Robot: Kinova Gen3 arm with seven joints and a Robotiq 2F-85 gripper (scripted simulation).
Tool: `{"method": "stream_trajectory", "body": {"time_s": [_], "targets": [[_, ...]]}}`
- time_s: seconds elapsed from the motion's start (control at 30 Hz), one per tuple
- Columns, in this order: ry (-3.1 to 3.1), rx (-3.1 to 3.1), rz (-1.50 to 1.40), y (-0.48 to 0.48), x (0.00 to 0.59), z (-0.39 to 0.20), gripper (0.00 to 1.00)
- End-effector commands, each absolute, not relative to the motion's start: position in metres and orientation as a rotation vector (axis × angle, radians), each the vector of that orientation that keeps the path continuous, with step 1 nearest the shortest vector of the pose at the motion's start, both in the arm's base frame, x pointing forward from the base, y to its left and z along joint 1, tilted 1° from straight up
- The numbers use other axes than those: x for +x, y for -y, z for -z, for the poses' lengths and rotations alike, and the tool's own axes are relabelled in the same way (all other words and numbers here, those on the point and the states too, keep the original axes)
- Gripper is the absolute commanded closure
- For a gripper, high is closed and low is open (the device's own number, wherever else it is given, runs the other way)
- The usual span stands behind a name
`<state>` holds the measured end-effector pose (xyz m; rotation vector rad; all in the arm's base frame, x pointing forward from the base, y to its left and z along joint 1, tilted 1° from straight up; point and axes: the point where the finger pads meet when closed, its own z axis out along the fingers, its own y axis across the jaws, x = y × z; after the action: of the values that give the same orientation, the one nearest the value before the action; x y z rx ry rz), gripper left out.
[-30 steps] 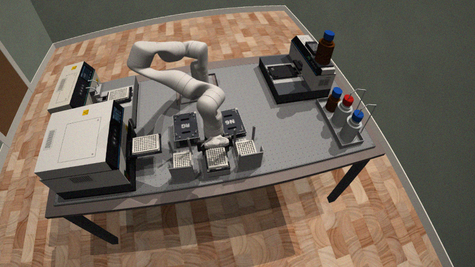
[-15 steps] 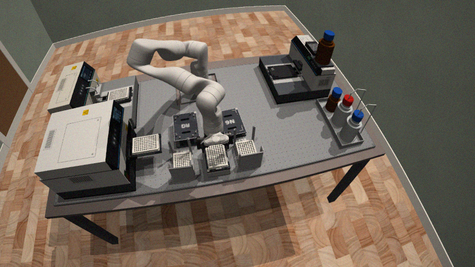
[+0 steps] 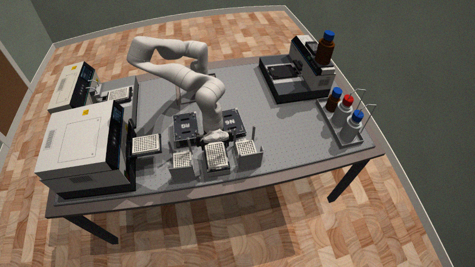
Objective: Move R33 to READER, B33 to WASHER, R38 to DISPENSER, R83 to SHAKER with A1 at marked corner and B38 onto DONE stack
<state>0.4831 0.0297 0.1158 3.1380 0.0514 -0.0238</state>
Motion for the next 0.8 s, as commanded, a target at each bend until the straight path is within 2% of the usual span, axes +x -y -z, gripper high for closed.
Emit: {"method": "stream_trajectory", "body": {"time_s": [0.0, 0.77], "targets": [[-0.049, 3.141, 0.024, -0.029, 0.484, -0.122, 0.00], [-0.050, 3.141, 0.024, -0.030, 0.484, -0.150, 0.00]]}}
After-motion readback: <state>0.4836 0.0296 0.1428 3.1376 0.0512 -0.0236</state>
